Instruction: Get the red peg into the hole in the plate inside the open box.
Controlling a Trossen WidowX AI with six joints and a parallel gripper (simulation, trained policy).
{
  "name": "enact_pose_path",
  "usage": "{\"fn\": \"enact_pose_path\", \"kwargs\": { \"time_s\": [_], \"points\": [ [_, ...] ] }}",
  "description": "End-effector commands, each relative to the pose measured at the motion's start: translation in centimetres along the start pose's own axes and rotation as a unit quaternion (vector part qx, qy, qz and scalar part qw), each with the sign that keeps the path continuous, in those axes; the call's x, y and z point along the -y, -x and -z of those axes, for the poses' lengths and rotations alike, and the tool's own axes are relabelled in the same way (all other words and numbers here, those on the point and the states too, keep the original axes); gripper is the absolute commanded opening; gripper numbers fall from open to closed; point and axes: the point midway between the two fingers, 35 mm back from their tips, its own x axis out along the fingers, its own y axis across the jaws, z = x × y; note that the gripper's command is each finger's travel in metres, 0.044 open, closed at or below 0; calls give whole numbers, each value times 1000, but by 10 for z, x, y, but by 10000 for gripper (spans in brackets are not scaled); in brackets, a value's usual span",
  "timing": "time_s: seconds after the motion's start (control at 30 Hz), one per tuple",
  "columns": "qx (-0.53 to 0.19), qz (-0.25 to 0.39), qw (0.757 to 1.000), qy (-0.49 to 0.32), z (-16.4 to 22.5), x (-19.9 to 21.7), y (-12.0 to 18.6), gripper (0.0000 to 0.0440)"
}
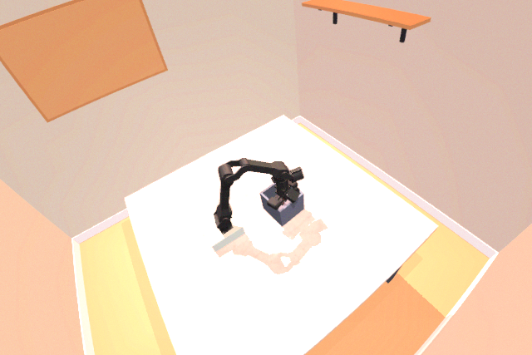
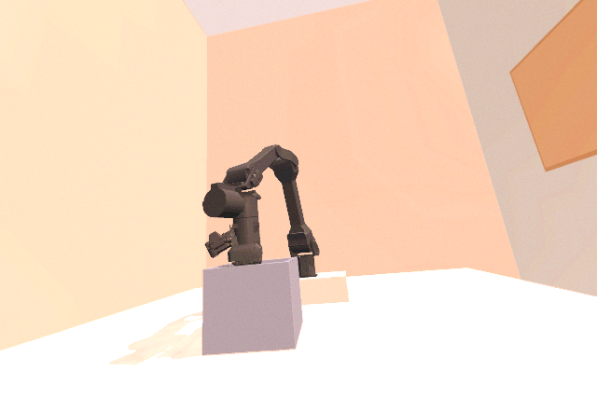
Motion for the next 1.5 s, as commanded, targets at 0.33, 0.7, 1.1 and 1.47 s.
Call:
{"fn": "enact_pose_path", "kwargs": {
  "time_s": [0.33,0.7,1.1,1.47],
  "points": [
    [-9,2,1000,17,-11,-5,6,112],
    [-21,-6,1000,20,-21,-10,11,100],
    [-56,-90,994,14,-28,-34,41,161],
    [-77,-174,982,16,-36,-51,83,202]
  ]
}}
